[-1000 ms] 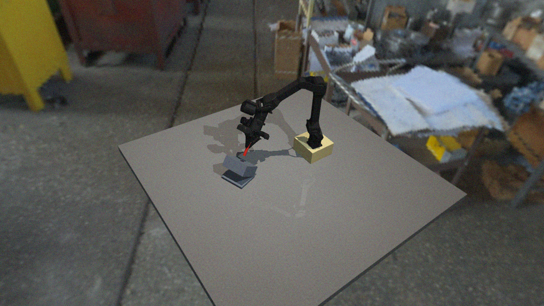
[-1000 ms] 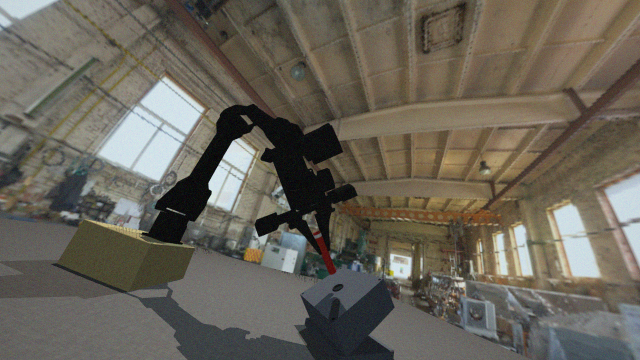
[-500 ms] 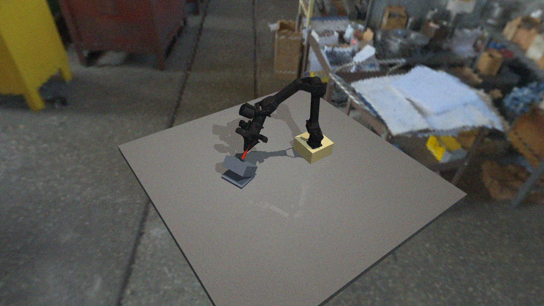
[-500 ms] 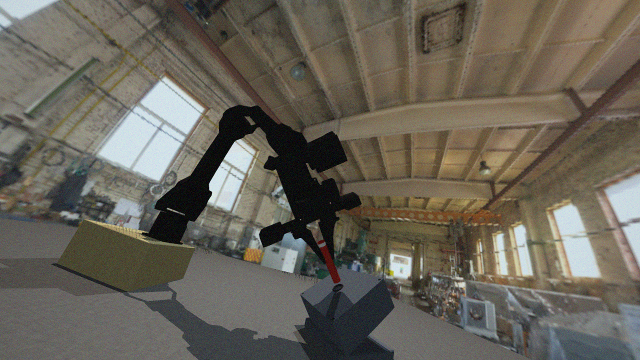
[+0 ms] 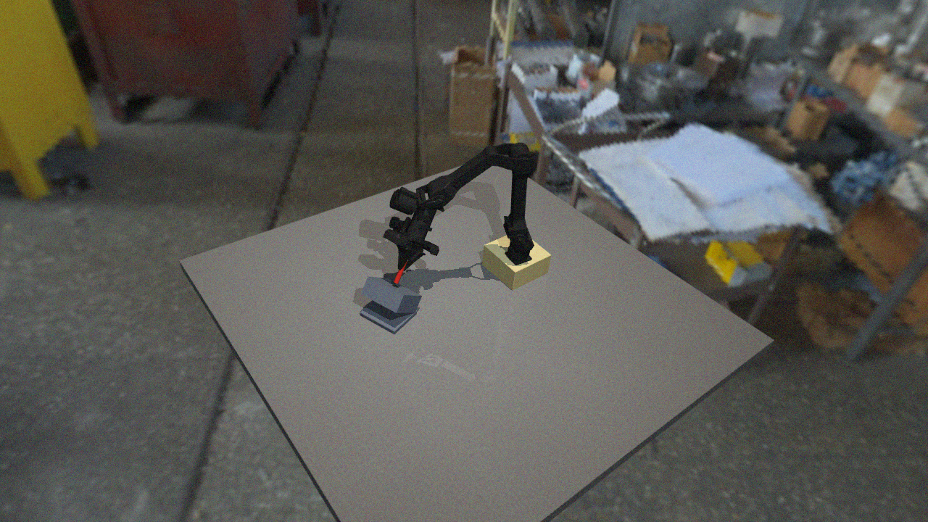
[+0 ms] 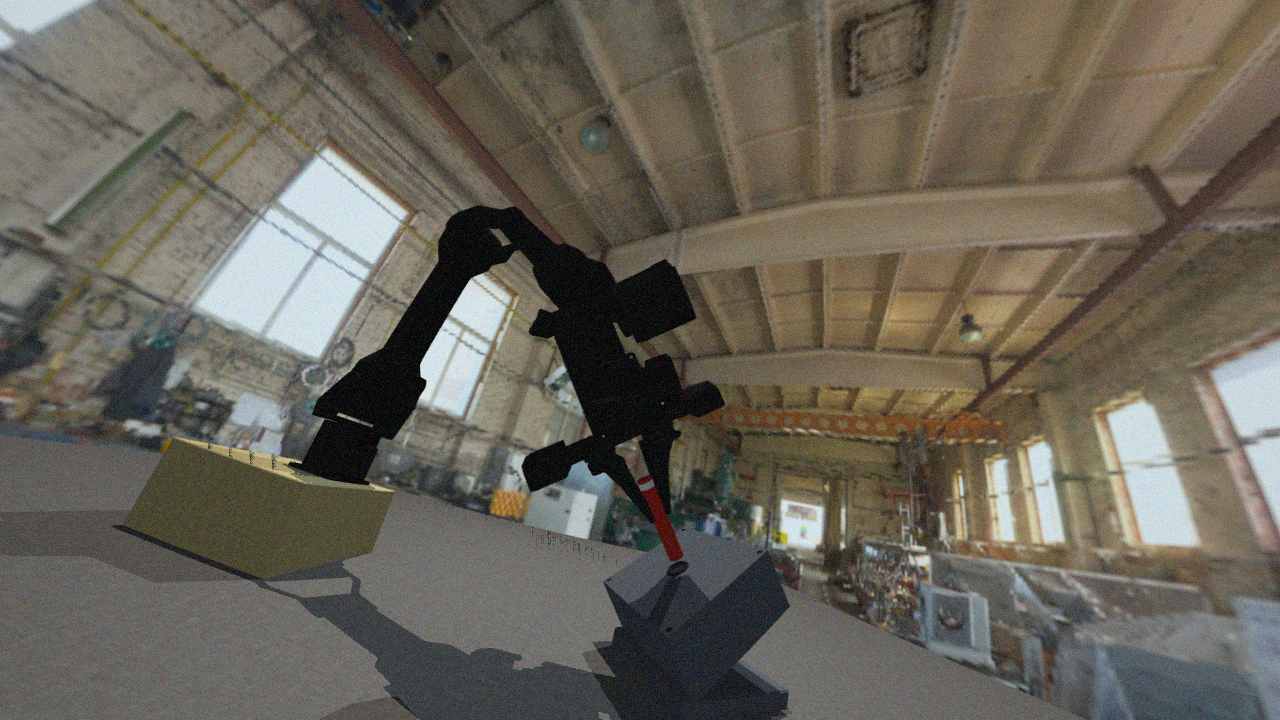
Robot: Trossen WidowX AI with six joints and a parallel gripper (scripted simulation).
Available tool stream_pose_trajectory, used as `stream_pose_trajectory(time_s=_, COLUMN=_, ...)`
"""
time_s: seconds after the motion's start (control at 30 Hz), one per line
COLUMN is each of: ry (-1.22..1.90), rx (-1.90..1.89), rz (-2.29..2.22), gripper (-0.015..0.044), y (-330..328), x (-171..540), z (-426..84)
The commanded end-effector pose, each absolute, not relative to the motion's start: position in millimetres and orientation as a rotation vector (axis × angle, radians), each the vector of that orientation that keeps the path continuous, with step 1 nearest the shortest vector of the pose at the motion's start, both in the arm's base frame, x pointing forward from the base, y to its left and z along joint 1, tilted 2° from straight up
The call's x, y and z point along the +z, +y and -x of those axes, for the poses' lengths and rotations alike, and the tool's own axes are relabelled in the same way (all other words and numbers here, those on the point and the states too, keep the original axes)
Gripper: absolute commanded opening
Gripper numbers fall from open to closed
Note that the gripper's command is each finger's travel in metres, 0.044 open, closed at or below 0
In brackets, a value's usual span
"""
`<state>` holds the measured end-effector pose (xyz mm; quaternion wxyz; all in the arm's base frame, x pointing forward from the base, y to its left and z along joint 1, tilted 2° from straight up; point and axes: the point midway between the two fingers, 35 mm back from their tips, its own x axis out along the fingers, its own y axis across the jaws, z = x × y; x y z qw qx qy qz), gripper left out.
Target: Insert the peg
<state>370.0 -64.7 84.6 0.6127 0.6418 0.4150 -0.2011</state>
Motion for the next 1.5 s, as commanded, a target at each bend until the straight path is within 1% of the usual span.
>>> stream_pose_trajectory(time_s=0.0, ry=0.957, rx=-0.463, rz=-1.479, gripper=0.0, y=-65, x=85, z=-370)
stream_pose_trajectory(time_s=1.47, ry=0.957, rx=-0.463, rz=-1.48, gripper=0.0, y=-61, x=71, z=-375)
